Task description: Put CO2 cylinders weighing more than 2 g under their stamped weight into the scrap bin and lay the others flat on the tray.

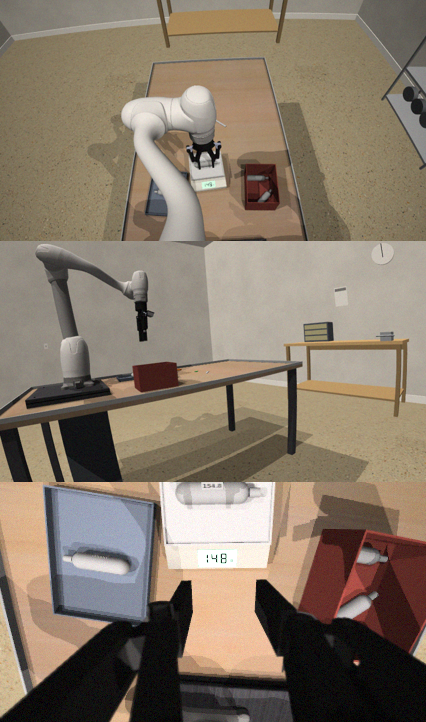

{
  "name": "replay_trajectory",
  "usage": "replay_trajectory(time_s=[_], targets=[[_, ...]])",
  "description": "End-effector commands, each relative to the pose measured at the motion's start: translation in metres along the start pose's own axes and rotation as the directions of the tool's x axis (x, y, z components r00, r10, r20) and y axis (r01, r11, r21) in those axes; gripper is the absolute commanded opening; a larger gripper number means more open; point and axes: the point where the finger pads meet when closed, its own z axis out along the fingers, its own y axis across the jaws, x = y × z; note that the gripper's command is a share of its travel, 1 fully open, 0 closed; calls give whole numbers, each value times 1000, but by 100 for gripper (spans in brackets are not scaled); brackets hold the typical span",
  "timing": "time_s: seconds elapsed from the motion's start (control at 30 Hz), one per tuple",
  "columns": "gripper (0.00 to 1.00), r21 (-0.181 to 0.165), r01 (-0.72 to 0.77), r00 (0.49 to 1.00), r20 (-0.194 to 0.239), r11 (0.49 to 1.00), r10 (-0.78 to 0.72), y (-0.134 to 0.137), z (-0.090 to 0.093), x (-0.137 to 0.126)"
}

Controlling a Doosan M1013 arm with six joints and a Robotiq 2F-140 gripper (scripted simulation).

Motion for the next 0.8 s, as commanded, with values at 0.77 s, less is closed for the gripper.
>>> replay_trajectory(time_s=[0.77], targets=[[40, -12, 736, 677, 10, 677, -736, 0, 56, 77]])
